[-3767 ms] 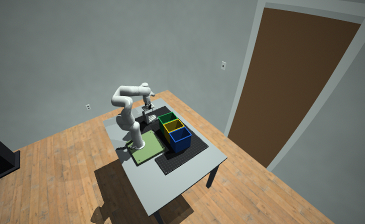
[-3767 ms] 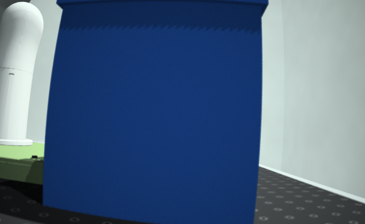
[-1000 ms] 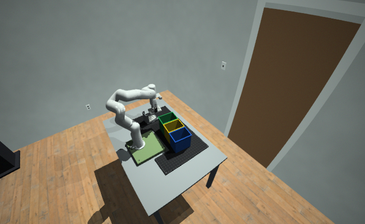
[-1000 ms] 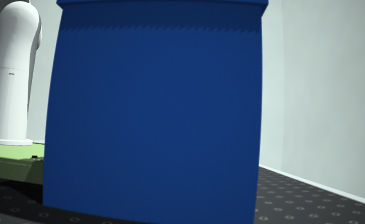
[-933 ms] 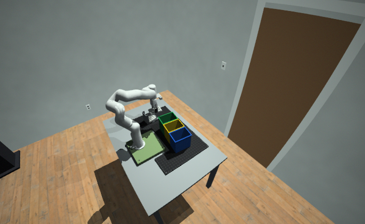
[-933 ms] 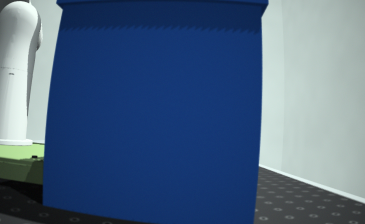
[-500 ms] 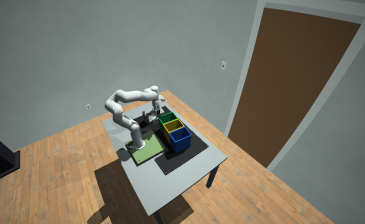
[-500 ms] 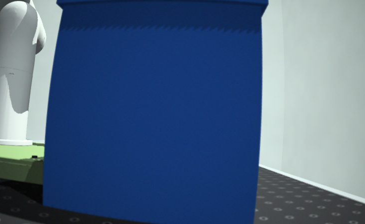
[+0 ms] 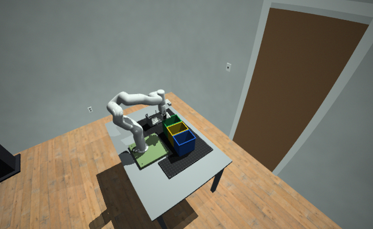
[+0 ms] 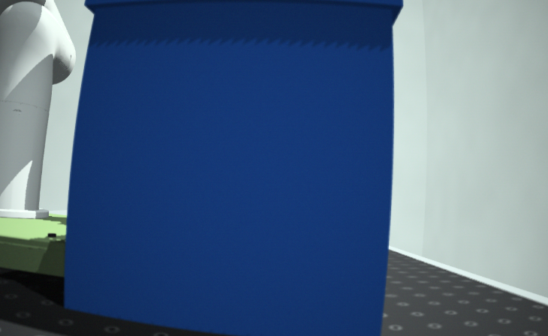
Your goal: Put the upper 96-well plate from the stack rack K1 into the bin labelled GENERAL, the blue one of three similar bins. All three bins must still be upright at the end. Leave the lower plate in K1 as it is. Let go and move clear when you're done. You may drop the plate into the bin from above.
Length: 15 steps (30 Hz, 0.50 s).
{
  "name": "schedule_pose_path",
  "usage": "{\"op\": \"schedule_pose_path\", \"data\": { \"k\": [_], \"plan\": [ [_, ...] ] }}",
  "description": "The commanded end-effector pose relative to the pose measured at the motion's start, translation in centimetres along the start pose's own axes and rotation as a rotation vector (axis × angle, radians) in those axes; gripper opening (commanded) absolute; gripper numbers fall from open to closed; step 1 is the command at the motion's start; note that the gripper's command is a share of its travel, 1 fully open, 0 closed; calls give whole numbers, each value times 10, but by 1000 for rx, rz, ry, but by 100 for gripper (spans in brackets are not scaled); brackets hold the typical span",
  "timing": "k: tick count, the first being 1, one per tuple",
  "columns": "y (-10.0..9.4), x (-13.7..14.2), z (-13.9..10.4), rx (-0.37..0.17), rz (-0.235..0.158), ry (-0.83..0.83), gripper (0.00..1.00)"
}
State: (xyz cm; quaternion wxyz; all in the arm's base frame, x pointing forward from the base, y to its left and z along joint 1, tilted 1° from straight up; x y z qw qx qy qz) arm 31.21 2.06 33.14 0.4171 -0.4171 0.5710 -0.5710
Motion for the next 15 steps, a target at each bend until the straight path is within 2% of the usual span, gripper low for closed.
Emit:
{"op": "schedule_pose_path", "data": {
  "k": [1, 15],
  "plan": [
    [-1, 11, 5, 3, 1, -1, 0],
    [1, 49, 17, 2, 0, -1, 0]
  ]
}}
Point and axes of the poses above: the point where the finger pads meet when closed, its own y axis out along the fingers, its own x axis across the jaws, z = x × y, the point moved 10 cm from there along -y, back along the fingers, and after that the axes turned 4 degrees about y, right-handed, at the moved point
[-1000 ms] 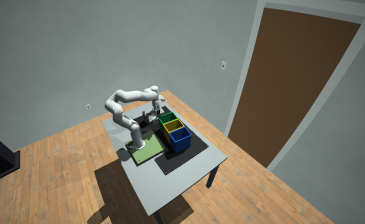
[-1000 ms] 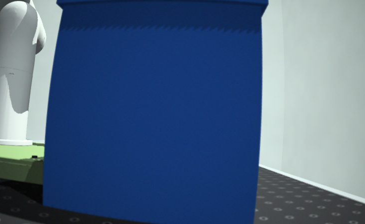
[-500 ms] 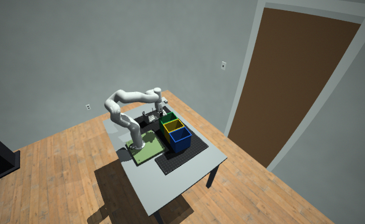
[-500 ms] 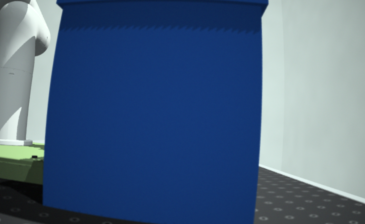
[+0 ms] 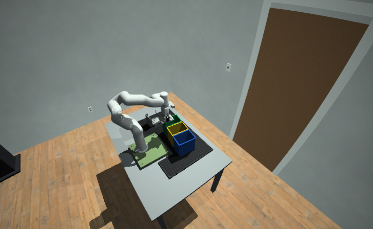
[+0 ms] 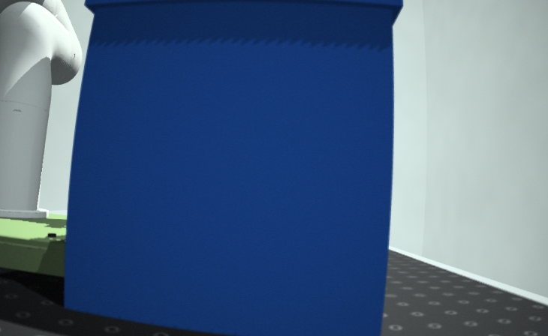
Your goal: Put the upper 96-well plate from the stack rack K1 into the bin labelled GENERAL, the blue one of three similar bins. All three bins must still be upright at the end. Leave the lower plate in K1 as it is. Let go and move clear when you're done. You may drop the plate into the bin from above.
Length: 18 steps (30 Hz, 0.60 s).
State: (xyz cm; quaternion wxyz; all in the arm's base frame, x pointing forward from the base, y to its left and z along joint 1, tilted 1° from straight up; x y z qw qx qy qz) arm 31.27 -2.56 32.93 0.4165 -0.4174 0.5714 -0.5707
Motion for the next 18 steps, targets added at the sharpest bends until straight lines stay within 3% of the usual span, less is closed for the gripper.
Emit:
{"op": "schedule_pose_path", "data": {
  "k": [1, 18],
  "plan": [
    [-1, 9, 4, 3, 1, -1, 0],
    [2, 56, 20, 1, 0, -1, 0]
  ]
}}
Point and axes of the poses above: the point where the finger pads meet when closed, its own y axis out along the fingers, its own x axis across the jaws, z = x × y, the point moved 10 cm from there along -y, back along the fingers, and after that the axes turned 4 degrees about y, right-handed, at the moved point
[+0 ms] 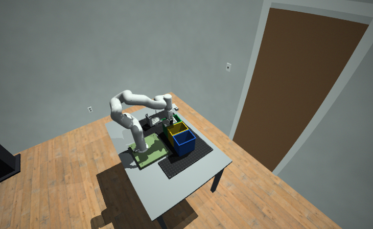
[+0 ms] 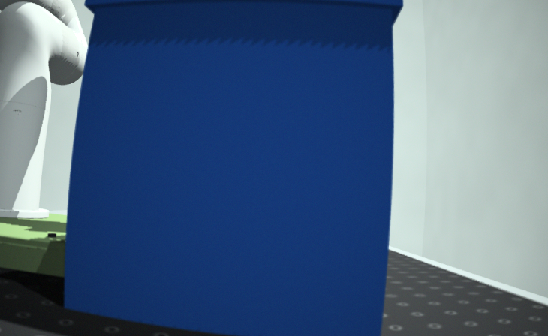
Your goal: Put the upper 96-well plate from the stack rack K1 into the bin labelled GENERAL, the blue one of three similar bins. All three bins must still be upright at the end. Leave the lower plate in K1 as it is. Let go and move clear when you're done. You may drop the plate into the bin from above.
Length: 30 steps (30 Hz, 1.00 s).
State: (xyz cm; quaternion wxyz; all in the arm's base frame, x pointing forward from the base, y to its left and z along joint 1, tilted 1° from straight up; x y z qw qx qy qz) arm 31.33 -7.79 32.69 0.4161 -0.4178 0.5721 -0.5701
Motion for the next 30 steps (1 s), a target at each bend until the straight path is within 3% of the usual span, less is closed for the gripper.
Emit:
{"op": "schedule_pose_path", "data": {
  "k": [1, 30],
  "plan": [
    [-1, 10, 4, 3, 0, -2, 0],
    [3, 96, 33, 0, 1, -2, 0]
  ]
}}
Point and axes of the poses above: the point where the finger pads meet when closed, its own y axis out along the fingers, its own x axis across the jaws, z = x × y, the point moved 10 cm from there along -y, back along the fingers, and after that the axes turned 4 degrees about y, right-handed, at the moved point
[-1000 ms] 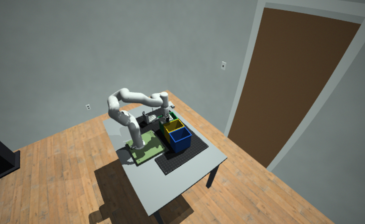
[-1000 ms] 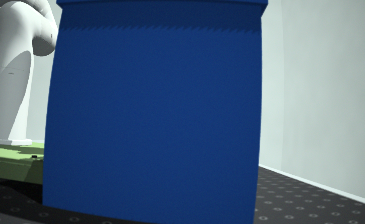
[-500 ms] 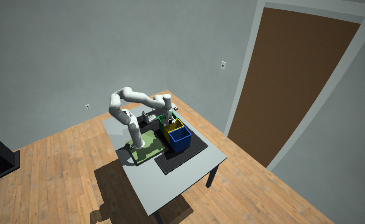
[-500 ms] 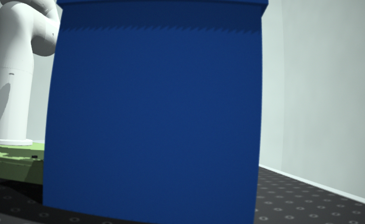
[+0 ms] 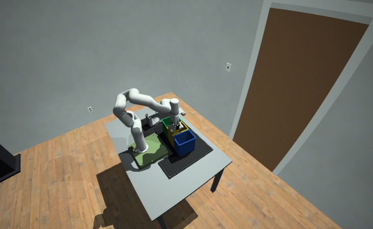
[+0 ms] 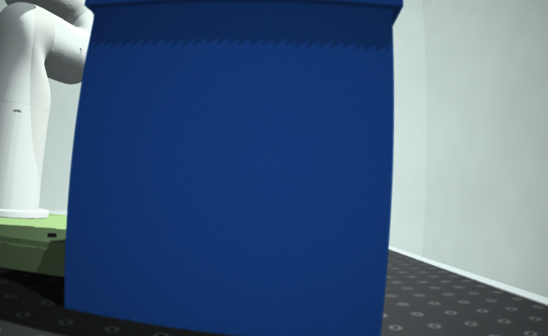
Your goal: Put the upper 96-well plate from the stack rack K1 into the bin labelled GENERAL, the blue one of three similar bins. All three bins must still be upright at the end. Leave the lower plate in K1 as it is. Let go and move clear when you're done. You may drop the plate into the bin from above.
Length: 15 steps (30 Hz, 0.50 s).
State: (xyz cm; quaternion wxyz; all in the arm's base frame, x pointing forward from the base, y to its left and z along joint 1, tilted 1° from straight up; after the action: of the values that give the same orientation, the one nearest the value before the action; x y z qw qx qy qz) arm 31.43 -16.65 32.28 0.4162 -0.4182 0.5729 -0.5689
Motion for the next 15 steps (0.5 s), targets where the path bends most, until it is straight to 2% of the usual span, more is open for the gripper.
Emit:
{"op": "schedule_pose_path", "data": {
  "k": [1, 15],
  "plan": [
    [-1, 15, 6, 3, 0, -1, 0],
    [1, 53, 18, 2, 0, -1, 0]
  ]
}}
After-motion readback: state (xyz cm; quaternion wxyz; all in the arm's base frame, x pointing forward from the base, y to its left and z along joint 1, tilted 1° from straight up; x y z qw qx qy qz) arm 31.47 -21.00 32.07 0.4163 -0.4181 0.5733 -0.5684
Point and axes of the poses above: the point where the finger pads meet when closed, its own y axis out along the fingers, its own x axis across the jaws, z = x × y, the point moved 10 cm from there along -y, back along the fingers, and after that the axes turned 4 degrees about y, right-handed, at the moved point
